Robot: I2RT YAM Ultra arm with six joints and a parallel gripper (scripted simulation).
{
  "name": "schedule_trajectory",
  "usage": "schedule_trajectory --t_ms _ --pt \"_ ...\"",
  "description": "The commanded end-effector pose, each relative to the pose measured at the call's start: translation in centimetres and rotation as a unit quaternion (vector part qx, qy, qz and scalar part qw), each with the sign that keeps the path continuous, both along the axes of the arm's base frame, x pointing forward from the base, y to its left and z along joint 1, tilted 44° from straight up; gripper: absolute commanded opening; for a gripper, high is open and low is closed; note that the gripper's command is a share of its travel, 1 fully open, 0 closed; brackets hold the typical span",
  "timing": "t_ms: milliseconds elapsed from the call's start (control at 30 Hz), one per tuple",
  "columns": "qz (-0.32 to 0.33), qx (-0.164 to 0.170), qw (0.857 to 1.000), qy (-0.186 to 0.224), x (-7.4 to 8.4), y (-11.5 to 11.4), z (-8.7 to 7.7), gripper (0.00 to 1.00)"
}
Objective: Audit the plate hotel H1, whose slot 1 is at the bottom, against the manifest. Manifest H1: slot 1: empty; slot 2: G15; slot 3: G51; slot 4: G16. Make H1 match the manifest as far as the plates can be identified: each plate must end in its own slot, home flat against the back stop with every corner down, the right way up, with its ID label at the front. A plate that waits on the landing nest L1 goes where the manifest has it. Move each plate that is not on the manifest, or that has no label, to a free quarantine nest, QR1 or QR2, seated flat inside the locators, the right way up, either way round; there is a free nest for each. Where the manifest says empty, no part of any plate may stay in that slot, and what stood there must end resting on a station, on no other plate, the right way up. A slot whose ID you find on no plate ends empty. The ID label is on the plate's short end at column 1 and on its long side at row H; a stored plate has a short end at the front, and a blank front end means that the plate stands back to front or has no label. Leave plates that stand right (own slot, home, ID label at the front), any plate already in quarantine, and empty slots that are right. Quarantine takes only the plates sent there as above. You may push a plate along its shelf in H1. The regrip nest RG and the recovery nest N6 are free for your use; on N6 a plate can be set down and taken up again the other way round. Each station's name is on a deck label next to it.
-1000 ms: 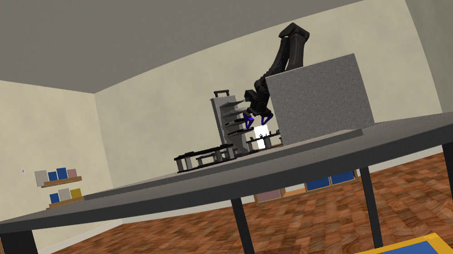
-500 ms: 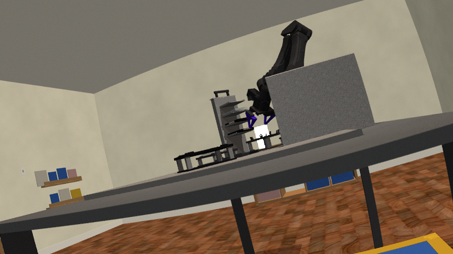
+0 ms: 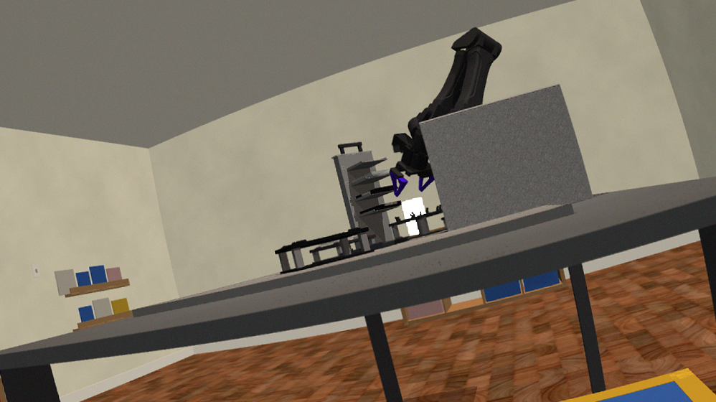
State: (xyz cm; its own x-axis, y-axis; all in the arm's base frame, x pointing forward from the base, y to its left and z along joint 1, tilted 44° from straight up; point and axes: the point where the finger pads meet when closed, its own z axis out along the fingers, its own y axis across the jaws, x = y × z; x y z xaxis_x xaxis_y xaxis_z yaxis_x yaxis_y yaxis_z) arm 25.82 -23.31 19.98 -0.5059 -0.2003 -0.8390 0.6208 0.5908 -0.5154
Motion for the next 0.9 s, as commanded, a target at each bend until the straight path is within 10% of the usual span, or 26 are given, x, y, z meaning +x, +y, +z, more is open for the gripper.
schedule_trajectory --t_ms 0,867 --pt "0.002 0.002 1.000 0.002 -0.2 0.5 0.1 1.00" --pt "0.002 0.003 1.000 0.002 -2.5 3.3 0.6 1.00"
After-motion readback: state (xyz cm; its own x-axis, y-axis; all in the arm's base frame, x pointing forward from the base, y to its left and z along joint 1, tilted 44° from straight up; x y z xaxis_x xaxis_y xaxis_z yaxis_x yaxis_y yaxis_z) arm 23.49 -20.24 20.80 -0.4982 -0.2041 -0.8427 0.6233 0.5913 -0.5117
